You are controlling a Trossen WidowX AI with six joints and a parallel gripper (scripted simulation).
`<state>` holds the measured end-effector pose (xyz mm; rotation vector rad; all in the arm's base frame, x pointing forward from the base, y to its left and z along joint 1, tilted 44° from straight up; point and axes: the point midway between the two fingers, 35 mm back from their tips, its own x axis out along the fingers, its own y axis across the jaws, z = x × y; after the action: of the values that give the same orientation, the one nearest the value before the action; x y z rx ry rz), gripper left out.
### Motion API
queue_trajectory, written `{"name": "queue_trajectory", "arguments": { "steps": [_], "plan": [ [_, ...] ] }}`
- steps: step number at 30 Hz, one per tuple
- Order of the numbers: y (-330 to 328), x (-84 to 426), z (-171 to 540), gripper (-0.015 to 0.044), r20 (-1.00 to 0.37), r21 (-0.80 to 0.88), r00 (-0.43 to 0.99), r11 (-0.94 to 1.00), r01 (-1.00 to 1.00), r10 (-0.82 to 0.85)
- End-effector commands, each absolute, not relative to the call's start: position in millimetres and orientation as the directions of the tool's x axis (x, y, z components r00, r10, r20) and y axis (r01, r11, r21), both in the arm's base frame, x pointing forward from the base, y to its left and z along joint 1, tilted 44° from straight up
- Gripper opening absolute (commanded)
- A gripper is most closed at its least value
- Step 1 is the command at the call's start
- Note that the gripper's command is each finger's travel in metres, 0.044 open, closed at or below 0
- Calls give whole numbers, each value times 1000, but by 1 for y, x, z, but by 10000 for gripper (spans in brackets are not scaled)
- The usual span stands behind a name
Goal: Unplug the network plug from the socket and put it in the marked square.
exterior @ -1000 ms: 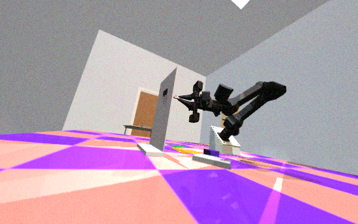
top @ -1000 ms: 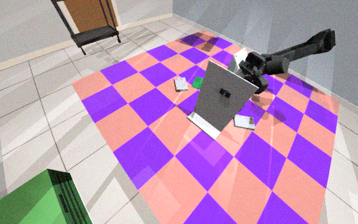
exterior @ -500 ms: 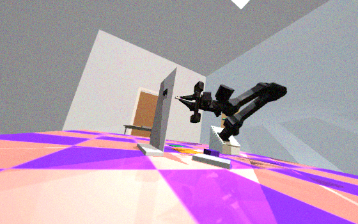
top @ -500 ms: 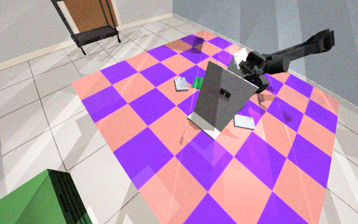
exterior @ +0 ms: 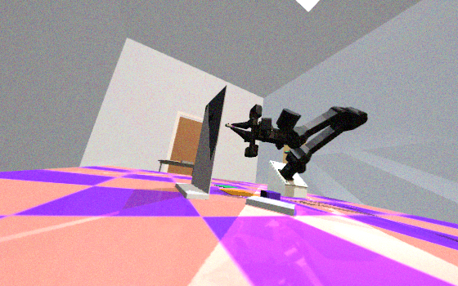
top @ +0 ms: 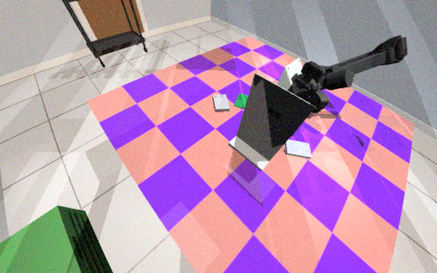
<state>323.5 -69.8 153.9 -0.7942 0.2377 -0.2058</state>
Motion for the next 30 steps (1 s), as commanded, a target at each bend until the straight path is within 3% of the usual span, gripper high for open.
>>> {"name": "queue_trajectory", "arguments": {
  "steps": [1,30],
  "plan": [
    [-69,320,153,0,-134,-724,955,684,89,-266],
    [-100,300,186,0,-136,-726,954,682,88,-267]
  ]
}}
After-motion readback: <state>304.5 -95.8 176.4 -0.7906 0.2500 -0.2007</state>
